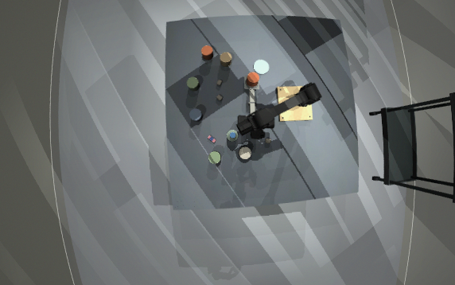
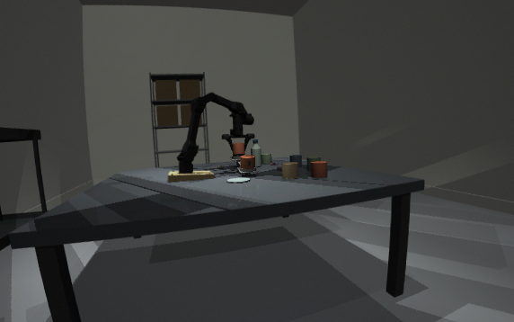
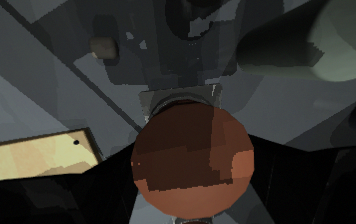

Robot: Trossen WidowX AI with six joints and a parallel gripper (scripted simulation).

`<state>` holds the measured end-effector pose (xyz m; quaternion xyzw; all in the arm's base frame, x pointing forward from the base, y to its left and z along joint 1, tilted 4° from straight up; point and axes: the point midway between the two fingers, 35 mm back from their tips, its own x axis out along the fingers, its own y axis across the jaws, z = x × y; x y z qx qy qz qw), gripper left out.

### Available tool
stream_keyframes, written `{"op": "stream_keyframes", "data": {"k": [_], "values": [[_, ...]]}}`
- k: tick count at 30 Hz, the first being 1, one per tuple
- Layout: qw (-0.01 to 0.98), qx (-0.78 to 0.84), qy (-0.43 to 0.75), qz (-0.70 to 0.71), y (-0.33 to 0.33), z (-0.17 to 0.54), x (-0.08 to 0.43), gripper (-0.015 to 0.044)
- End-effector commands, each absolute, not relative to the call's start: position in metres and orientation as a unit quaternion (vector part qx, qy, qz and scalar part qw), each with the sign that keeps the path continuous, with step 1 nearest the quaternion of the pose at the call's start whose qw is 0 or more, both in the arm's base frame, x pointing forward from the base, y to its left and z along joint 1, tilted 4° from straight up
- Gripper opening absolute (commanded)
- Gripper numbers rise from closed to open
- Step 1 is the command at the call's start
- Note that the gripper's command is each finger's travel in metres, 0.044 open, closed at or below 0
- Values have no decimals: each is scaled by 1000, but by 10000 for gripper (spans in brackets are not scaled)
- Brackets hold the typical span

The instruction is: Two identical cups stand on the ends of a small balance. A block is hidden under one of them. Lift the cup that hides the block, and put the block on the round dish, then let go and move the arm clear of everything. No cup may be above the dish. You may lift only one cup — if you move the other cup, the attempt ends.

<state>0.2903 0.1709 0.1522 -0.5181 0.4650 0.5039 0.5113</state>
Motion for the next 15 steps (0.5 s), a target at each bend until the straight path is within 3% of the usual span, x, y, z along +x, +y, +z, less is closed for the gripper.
{"op": "stream_keyframes", "data": {"k": [1, 15], "values": [[520, -520, 448, 508, 178, 164, 293, 0], [520, -520, 448, 508, 176, 183, 290, 0]]}}
